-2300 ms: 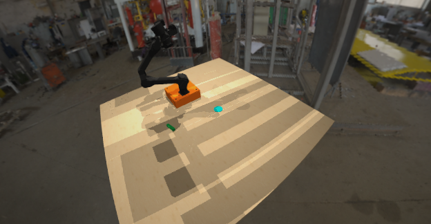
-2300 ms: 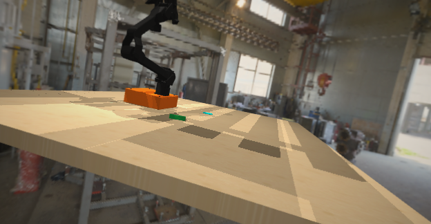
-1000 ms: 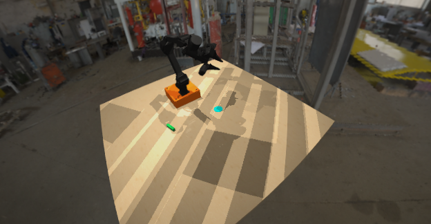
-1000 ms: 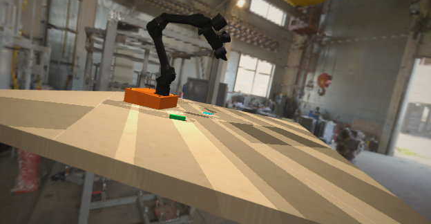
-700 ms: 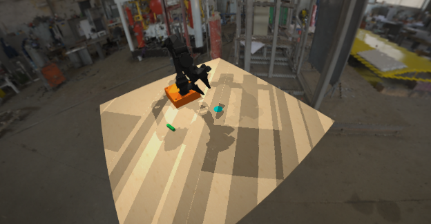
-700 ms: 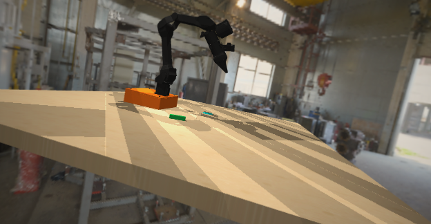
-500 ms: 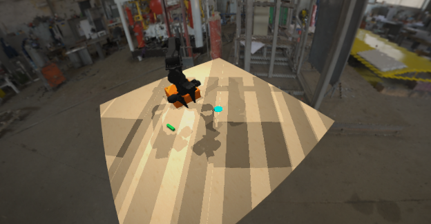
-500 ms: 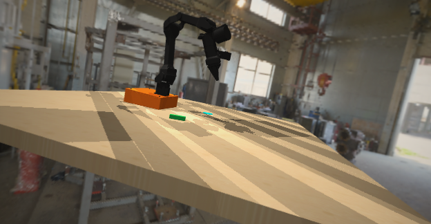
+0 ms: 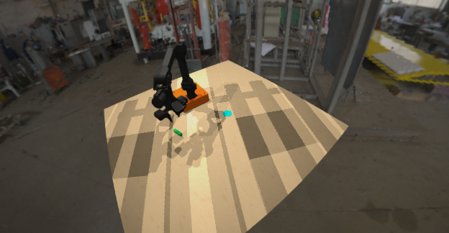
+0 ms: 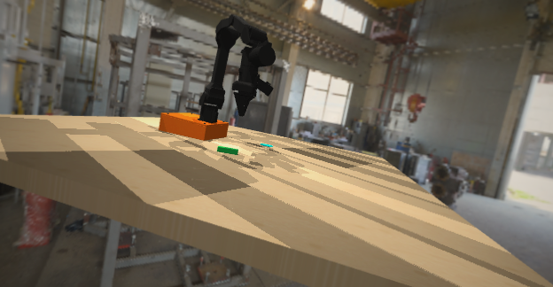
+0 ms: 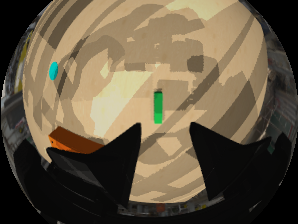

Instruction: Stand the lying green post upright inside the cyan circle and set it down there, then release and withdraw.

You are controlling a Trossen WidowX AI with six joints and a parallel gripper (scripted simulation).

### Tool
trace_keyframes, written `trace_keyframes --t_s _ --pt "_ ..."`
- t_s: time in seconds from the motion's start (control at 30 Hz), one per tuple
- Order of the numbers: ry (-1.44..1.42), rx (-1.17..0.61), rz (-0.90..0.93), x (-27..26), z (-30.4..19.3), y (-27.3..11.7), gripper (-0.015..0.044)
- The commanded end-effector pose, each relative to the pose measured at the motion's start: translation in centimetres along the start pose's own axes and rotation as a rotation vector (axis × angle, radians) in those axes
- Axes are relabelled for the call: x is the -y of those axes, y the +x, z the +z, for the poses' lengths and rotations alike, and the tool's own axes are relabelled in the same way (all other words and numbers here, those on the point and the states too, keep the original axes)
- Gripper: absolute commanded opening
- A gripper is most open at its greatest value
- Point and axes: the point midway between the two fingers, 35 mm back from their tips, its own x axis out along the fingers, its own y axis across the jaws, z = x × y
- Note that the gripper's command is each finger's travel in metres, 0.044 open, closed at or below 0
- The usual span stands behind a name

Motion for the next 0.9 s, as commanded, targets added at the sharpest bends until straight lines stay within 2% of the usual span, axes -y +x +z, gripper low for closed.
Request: trace_keyframes --t_s 0.0,0.13,0.2,0.37,0.63,0.87 --pt "-0.007 -0.016 0.006 0.4 -0.2 2.7 0.0233" --pt "-0.007 -0.016 0.007 0.3 -0.3 9.6 0.0233" --pt "-0.007 -0.017 0.007 0.0 -0.5 11.7 0.0233" --pt "-0.007 -0.017 0.007 -0.1 -0.6 12.0 0.0233" --pt "-0.007 -0.017 0.007 -0.1 -0.6 12.0 0.0023" --pt "-0.007 -0.016 0.007 0.1 -0.5 11.3 0.0023"
